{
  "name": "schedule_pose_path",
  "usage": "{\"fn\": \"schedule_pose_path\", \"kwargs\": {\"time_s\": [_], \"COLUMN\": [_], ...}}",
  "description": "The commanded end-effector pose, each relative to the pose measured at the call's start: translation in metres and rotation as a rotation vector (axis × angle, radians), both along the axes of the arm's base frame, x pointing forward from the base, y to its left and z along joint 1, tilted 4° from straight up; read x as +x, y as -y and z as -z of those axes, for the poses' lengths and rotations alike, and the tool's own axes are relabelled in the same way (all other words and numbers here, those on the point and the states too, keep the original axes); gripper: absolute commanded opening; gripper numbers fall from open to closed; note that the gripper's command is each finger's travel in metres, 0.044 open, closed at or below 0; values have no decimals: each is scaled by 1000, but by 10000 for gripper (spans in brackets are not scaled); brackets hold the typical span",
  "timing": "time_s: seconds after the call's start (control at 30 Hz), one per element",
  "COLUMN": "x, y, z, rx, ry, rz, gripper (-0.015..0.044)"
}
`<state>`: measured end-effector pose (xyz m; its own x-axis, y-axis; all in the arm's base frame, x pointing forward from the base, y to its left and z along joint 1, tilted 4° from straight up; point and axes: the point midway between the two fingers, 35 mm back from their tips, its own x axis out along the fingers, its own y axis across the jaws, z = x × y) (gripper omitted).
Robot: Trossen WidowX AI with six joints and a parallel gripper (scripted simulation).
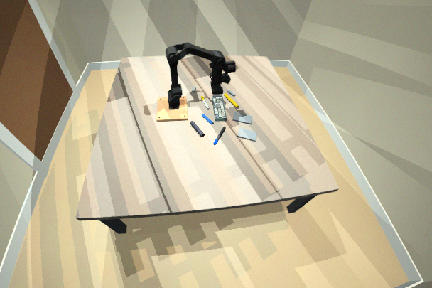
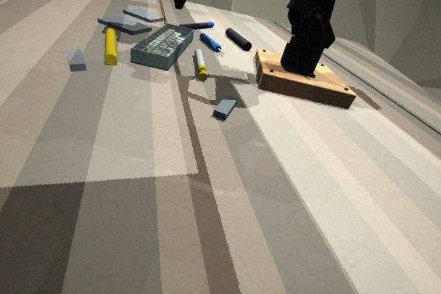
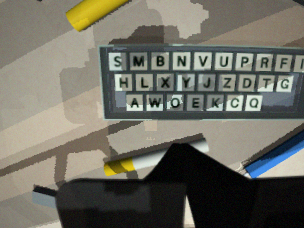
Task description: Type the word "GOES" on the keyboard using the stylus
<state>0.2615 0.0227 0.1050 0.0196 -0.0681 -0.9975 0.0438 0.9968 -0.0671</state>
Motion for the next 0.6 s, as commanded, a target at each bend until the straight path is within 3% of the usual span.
{"fn": "schedule_pose_path", "kwargs": {"time_s": [0.0, 0.17, 0.57], "x": [0, -1, -17], "y": [0, 13, 73], "z": [0, 3, 16], "rx": [0, 14, 218], "ry": [0, -53, -186], "rz": [0, -182, -1063], "gripper": [26, 150, 150]}}
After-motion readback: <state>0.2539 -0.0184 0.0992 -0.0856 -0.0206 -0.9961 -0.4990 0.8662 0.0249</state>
